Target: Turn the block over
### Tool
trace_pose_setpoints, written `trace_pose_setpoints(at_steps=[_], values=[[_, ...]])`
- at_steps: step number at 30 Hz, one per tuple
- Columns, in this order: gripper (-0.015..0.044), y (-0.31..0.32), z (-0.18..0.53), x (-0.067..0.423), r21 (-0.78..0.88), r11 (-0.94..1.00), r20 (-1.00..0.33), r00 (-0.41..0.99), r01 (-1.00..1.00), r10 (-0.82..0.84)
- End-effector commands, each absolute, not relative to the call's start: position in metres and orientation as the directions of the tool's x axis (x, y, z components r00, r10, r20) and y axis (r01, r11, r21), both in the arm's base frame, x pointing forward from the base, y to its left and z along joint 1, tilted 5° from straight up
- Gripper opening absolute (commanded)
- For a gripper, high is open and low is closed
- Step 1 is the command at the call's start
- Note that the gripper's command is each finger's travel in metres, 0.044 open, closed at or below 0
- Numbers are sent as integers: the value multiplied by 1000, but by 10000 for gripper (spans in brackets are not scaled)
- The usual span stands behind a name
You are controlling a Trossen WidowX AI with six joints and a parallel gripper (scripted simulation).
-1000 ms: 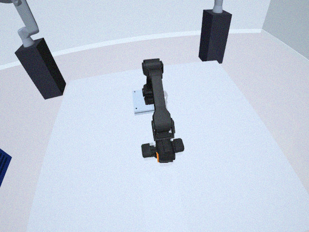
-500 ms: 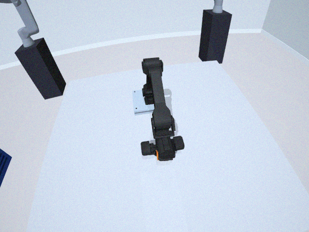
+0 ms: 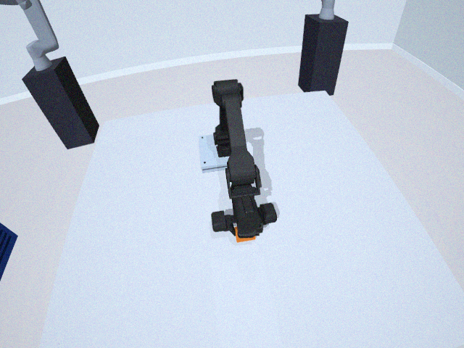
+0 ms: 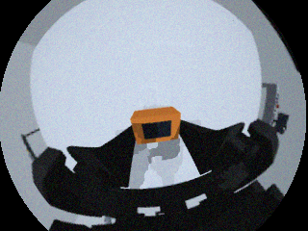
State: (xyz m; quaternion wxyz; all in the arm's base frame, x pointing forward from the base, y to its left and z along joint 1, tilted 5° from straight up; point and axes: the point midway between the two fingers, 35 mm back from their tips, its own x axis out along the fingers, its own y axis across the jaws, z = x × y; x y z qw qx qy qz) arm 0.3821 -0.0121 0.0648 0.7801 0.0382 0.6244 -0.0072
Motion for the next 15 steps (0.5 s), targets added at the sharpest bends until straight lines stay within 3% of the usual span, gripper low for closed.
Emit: trace_pose_setpoints(at_steps=[1,15], values=[[0,-12,66,383,48,997,-959,283,63,28],[0,-12,63,381,48,997,-879,476,64,12]])
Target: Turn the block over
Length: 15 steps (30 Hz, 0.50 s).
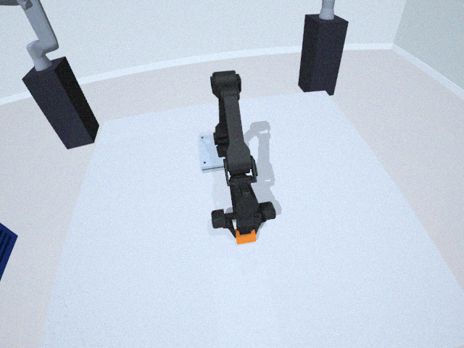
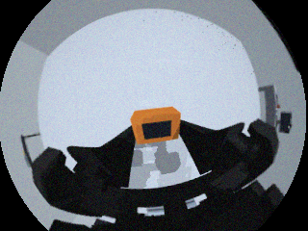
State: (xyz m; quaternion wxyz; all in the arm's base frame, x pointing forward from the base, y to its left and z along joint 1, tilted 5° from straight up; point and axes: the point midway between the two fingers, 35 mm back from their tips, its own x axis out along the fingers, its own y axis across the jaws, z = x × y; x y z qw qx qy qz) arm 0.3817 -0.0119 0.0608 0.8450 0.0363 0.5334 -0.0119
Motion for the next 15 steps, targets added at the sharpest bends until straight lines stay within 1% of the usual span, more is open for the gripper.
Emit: trace_pose_setpoints(at_steps=[1,10,15], values=[[0,-12,63,381,48,997,-872,489,64,11],[0,-12,65,375,51,997,-801,599,64,2],[0,-12,65,375,51,997,-794,609,64,1]])
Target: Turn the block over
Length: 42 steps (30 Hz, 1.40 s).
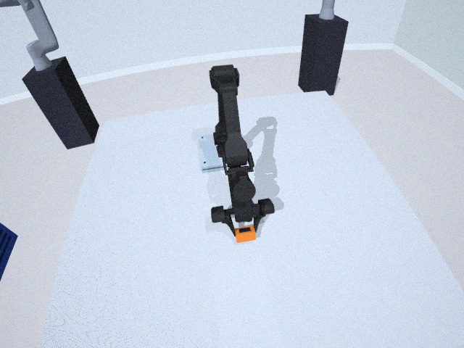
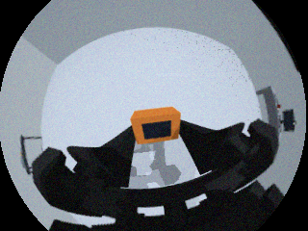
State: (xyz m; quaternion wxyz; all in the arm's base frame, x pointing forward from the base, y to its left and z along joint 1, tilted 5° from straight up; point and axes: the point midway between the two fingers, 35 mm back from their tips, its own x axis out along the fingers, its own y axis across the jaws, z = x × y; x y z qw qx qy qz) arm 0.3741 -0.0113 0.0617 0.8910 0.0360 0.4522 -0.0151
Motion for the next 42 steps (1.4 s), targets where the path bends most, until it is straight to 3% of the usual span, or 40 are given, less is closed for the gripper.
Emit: trace_pose_setpoints(at_steps=[1,20,42], values=[[0,-12,63,376,51,997,-789,614,64,1],[0,-12,33,394,46,997,-592,805,63,-24],[0,-10,34,374,52,997,-344,938,65,-43]])
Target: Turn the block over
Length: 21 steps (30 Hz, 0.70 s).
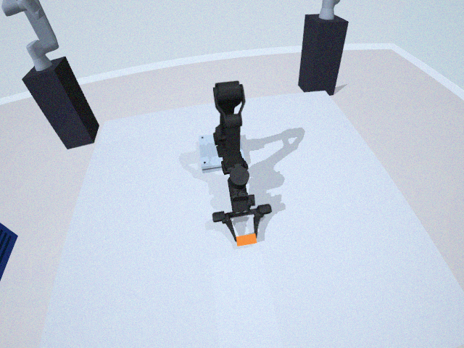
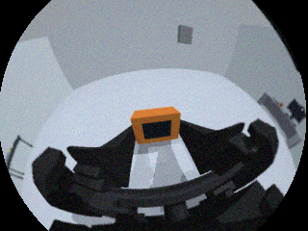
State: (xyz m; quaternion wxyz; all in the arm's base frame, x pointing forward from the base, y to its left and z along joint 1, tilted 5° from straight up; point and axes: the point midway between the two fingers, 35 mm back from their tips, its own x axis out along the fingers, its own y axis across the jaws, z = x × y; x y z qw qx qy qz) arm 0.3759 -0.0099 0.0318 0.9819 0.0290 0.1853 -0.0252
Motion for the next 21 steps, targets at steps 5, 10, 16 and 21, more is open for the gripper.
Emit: trace_pose_setpoints(at_steps=[5,10,16,21], values=[[0,-10,37,374,52,997,-319,947,65,-45],[0,-10,37,374,52,997,-319,947,65,-45],[0,-10,37,374,52,997,-319,947,65,-45],[105,-10,37,374,52,997,-319,947,65,-45]])
